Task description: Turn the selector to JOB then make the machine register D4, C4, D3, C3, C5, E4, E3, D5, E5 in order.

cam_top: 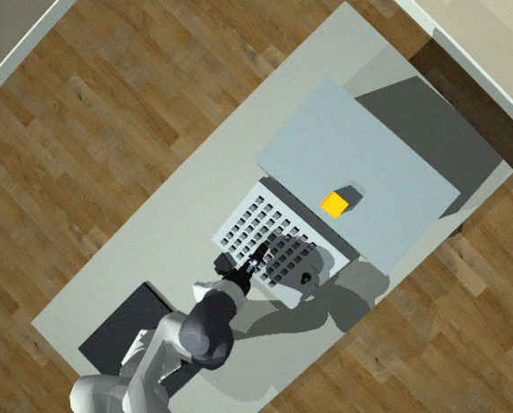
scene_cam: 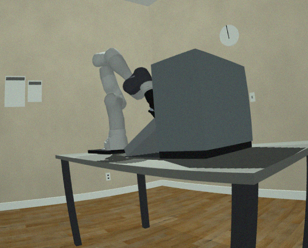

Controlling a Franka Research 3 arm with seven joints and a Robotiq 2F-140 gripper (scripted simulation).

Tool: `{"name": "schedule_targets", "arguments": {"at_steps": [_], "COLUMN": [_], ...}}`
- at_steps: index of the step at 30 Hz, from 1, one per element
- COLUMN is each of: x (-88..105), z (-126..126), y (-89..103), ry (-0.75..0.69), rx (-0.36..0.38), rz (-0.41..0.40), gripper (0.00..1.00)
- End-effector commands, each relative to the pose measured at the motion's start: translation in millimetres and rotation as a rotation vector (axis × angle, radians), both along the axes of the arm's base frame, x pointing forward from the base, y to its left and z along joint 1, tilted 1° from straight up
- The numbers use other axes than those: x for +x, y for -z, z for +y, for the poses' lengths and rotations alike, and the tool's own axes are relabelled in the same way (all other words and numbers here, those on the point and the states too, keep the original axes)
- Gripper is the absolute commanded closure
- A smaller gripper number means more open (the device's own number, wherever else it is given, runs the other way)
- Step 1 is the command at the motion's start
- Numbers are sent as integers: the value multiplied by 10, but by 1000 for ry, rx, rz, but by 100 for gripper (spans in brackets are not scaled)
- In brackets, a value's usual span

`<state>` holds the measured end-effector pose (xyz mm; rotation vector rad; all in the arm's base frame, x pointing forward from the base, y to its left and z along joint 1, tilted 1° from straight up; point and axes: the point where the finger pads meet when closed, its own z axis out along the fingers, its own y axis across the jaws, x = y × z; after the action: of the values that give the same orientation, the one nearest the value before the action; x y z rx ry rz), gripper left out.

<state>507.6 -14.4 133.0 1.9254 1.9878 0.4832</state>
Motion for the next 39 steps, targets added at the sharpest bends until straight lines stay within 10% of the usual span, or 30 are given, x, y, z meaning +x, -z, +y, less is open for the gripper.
{"name": "schedule_targets", "arguments": {"at_steps": [1,39], "x": [29,55], "z": [11,13], "y": [-18,31], "ry": [5,5], "rx": [8,8], "rz": [-8,-8], "gripper": [90,90]}}
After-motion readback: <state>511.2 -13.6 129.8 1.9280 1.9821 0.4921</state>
